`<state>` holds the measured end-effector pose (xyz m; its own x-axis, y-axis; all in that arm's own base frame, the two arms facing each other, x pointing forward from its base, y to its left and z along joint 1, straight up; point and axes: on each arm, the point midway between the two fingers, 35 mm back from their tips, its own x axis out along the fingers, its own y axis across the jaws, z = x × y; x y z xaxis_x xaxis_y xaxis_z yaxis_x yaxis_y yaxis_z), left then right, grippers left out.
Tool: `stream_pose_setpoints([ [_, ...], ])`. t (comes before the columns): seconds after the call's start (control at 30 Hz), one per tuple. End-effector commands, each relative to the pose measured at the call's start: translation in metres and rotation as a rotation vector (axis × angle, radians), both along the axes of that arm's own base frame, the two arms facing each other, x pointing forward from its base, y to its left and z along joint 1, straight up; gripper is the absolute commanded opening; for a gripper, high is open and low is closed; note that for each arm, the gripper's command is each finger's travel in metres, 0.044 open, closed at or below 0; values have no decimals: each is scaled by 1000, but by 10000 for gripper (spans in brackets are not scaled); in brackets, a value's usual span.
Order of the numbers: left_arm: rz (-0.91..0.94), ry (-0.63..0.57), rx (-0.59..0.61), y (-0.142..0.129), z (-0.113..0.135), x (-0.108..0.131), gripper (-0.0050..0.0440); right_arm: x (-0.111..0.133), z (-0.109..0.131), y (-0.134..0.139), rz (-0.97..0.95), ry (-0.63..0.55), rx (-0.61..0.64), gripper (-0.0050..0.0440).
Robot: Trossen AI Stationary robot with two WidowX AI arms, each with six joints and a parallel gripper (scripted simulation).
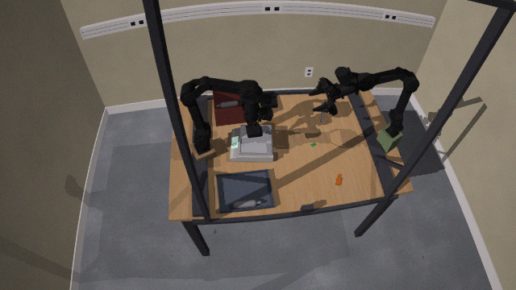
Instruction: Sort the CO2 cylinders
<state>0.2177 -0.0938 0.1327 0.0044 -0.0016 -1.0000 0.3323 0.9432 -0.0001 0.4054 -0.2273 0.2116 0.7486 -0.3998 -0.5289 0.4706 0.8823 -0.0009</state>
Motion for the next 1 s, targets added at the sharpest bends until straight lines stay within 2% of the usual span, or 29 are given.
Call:
stream_pose_setpoints([
  [0.0, 1, -22, -10, -1, 32, 3, -5, 0, 13, -1, -4, -27, -14, 440],
  [0.2, -2, -25, -10, 5, 30, 10, -50, 3, 15, -8, -16, -26, -12, 440],
  [0.3, -3, -30, -11, 9, 31, 12, -50, 4, 16, -11, -20, -26, -13, 440],
  [0.4, -6, -54, -13, 24, 32, 24, -50, 10, 22, -26, -42, -27, -13, 440],
  [0.57, -17, -115, -4, 71, 37, 51, -50, 24, 38, -73, -108, -29, -16, 440],
  [0.73, -28, -176, 33, 129, 43, 67, -50, 27, 30, -117, -169, 4, 5, 440],
  [0.8, -13, -186, 60, 156, 42, 70, -50, 28, 29, -132, -190, 11, 10, 440],
  [0.87, -13, -186, 60, 156, 42, 70, -50, 28, 29, -132, -190, 11, 10, 440],
  [0.97, 1, -172, 74, 191, 40, 63, -50, 30, 45, -154, -215, -16, -8, 440],
])
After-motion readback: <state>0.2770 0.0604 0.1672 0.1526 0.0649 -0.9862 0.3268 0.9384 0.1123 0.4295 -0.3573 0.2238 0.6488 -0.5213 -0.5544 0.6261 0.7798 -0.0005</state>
